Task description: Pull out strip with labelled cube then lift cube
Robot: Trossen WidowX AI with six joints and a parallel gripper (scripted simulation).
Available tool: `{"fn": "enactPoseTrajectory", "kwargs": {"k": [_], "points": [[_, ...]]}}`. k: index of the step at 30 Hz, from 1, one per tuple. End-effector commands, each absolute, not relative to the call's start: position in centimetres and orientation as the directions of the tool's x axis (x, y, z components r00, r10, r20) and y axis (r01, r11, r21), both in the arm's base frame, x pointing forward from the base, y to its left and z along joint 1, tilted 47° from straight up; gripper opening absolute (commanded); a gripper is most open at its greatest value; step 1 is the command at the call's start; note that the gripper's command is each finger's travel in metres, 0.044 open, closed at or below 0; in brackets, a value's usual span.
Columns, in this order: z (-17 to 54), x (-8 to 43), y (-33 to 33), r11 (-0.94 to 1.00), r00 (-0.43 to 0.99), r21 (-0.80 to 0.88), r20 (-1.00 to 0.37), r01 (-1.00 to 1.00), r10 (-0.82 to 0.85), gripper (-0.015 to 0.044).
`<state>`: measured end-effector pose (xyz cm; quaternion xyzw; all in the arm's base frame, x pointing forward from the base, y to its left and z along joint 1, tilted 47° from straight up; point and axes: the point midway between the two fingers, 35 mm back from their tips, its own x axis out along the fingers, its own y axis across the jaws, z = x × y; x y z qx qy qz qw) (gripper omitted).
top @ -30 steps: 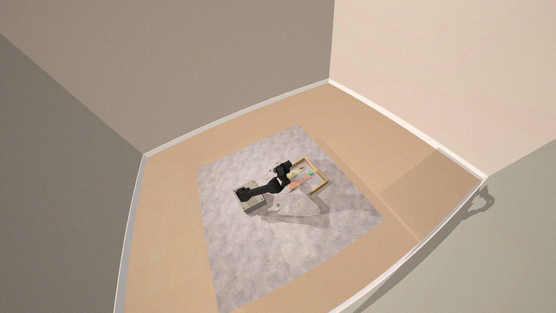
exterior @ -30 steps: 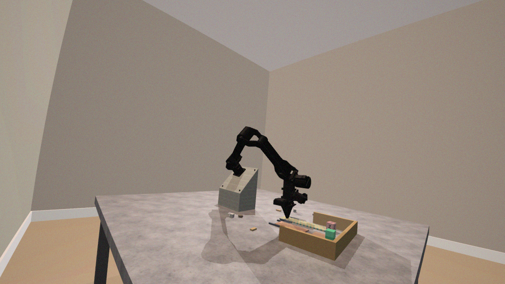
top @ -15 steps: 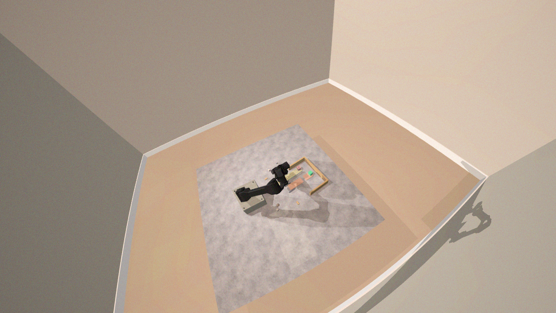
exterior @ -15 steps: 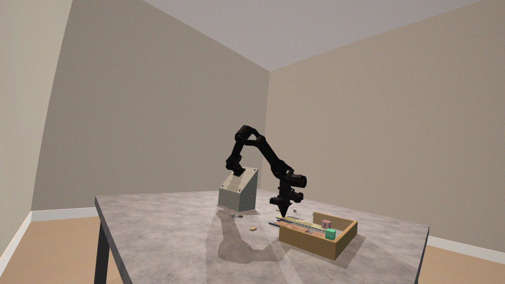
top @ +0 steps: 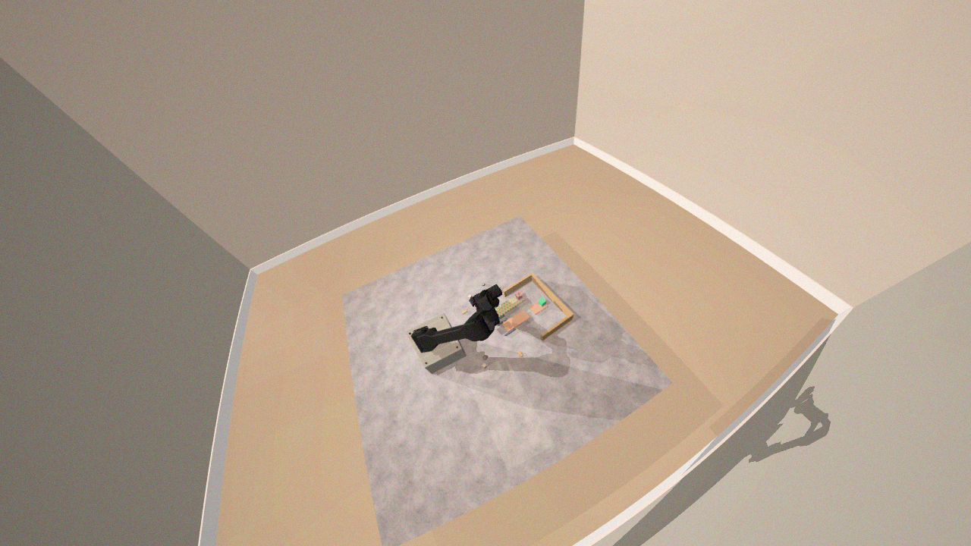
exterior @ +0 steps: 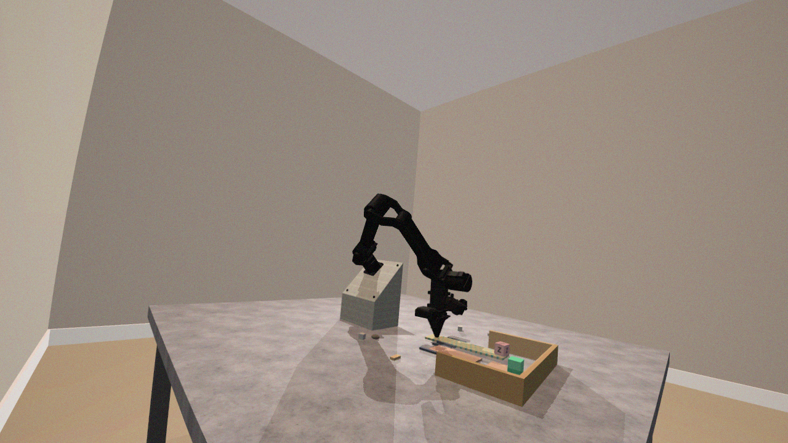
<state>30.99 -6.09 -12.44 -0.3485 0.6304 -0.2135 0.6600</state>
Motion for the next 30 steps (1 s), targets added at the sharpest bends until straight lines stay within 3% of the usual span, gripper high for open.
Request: {"fn": "enactPoseTrajectory", "kwargs": {"k": [1,30], "points": [[-12.7,29.6,-6.7,0.663,0.091,-0.729,-0.682,-0.172,-0.726,0.0000],[-12.5,25.4,-7.4,0.663,0.089,-0.728,-0.682,-0.174,-0.726,0.0000]]}}
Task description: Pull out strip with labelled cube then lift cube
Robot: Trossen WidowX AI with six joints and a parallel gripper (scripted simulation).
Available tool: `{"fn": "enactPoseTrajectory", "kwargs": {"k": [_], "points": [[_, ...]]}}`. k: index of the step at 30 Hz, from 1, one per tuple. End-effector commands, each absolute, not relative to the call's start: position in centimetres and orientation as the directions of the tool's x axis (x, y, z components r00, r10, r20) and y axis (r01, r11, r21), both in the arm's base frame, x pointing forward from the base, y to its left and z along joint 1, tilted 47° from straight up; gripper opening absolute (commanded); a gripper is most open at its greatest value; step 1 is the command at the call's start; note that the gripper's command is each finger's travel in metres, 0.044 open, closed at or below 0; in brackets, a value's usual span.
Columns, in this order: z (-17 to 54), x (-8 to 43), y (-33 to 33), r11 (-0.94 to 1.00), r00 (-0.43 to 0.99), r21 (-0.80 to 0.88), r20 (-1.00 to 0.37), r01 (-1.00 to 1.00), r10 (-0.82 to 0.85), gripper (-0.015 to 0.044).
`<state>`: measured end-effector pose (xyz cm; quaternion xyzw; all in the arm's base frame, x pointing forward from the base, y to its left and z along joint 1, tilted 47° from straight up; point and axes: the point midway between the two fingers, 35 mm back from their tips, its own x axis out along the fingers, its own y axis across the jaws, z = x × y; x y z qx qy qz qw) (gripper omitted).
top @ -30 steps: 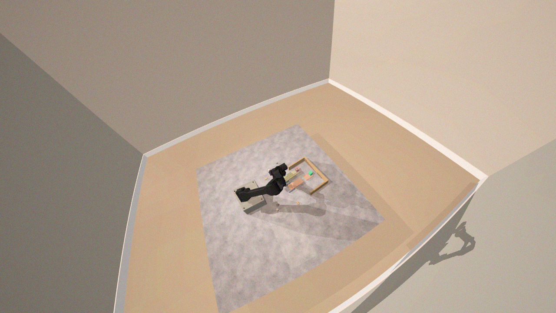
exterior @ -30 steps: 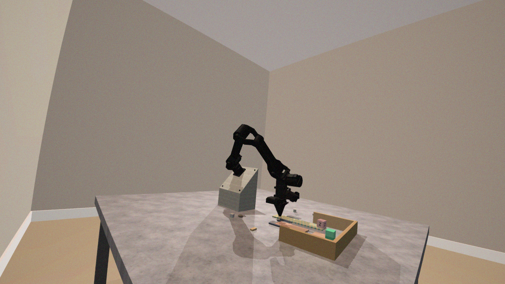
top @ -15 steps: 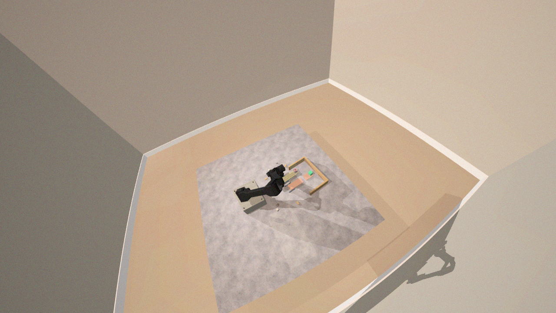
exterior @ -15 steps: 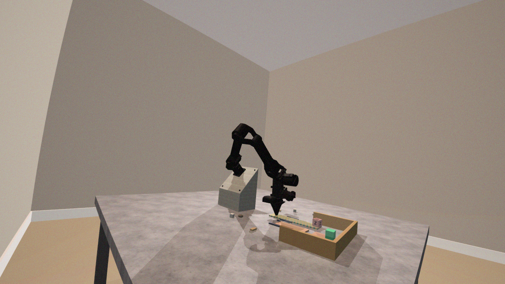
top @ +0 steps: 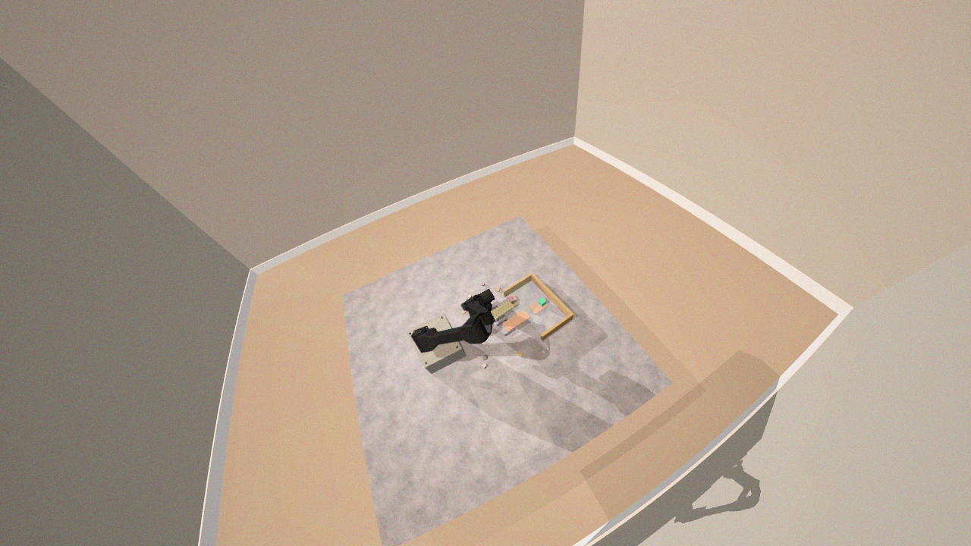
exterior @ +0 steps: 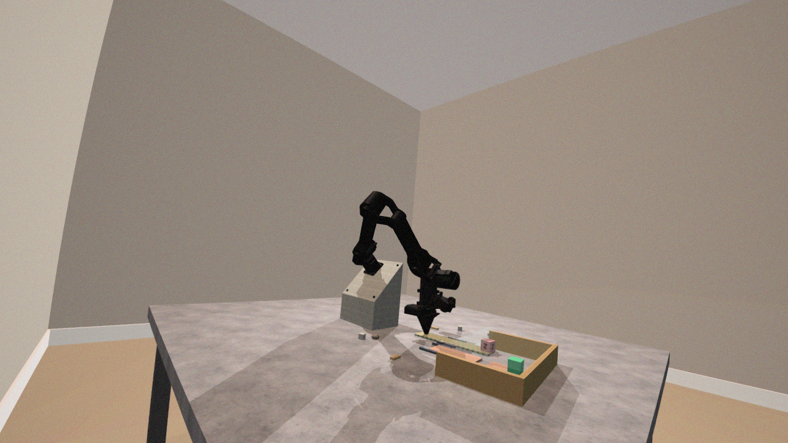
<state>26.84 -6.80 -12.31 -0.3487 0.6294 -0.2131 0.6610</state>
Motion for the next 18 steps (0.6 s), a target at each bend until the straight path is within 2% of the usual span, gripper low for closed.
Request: {"fn": "enactPoseTrajectory", "kwargs": {"k": [1,18], "points": [[-12.5,25.3,-7.4,0.663,0.089,-0.728,-0.682,-0.174,-0.726,0.0000],[-12.4,23.1,-7.8,0.662,0.088,-0.728,-0.682,-0.175,-0.726,0.0000]]}}
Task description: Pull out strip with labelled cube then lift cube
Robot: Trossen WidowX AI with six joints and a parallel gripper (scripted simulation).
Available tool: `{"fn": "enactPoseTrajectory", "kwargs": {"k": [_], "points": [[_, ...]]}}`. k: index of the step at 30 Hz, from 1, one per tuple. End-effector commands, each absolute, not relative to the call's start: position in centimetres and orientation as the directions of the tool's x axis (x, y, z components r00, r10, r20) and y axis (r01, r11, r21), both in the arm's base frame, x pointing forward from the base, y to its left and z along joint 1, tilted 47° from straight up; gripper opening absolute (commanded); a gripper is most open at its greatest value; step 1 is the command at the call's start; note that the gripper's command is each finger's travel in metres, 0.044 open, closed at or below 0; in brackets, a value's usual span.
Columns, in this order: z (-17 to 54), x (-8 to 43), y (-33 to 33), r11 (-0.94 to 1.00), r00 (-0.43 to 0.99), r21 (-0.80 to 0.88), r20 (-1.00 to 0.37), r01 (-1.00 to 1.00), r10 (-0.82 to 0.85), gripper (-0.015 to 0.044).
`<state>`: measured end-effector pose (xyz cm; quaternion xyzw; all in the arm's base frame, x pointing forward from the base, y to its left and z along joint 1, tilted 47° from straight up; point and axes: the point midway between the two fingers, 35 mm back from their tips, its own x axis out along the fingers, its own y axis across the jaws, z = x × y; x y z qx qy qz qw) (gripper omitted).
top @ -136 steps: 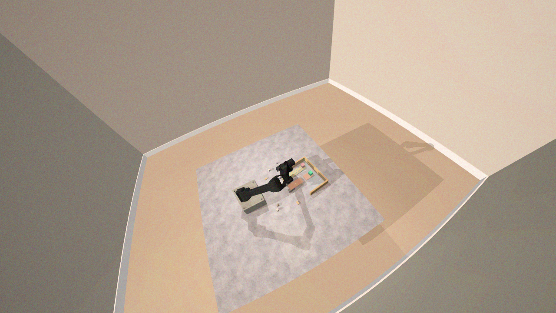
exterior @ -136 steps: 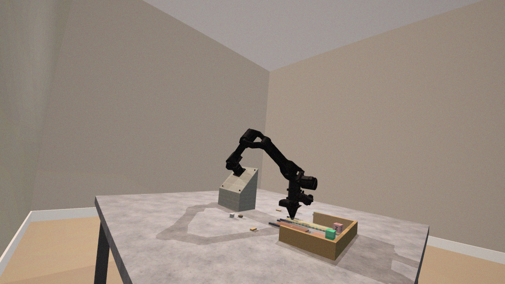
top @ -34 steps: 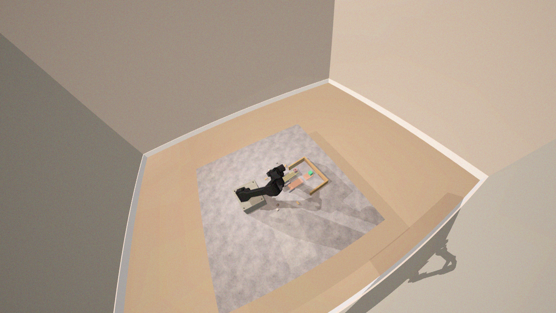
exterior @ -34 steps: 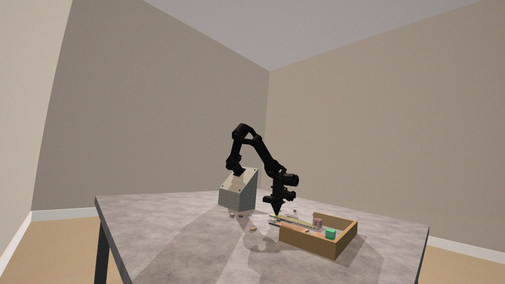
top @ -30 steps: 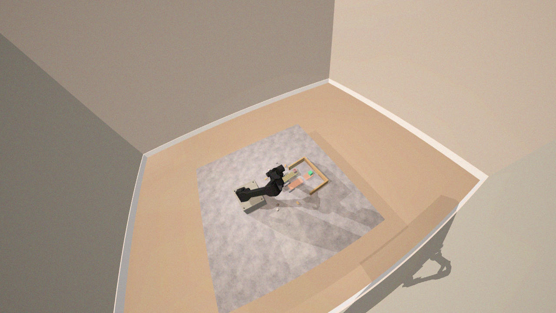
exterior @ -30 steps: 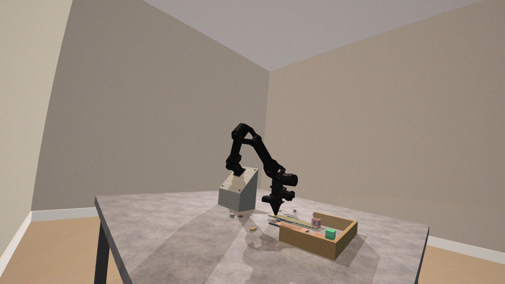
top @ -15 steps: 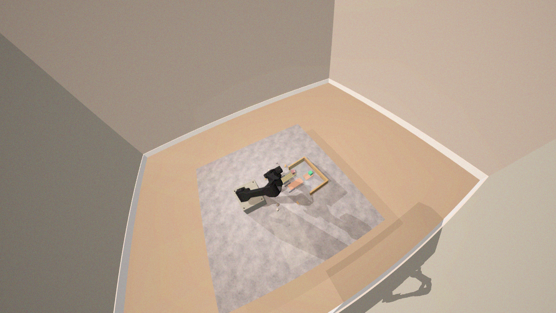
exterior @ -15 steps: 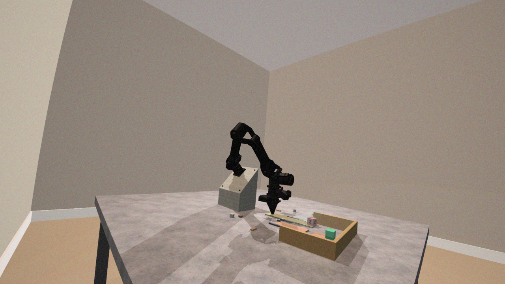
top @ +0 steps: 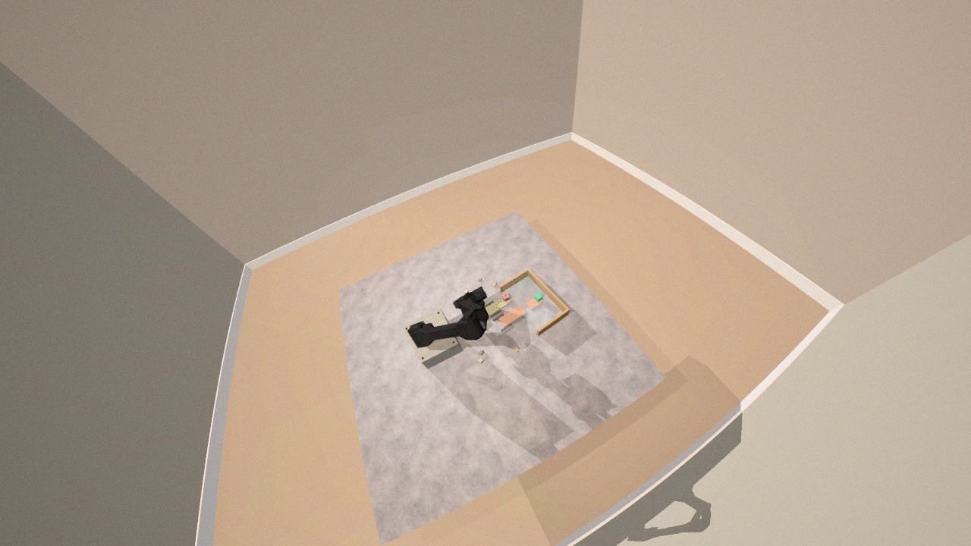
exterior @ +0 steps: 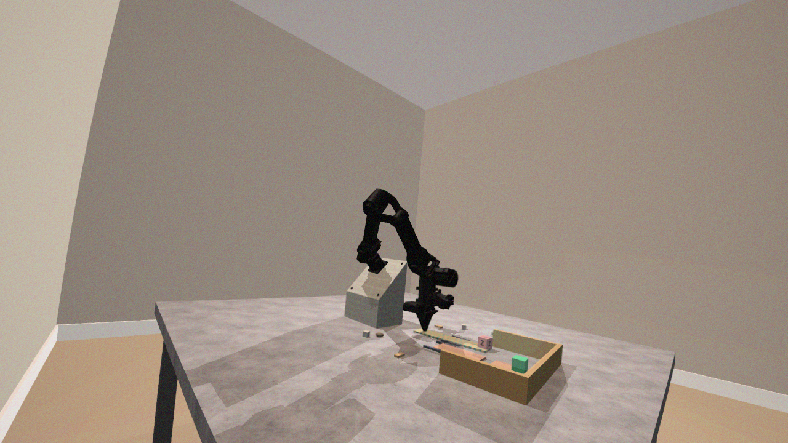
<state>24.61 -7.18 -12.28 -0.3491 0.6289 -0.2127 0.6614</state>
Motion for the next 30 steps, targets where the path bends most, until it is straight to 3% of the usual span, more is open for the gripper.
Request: {"fn": "enactPoseTrajectory", "kwargs": {"k": [1,30], "points": [[-12.4,22.9,-7.8,0.662,0.088,-0.728,-0.682,-0.176,-0.726,0.0000],[-12.3,19.8,-8.4,0.662,0.086,-0.728,-0.682,-0.177,-0.727,0.0000]]}}
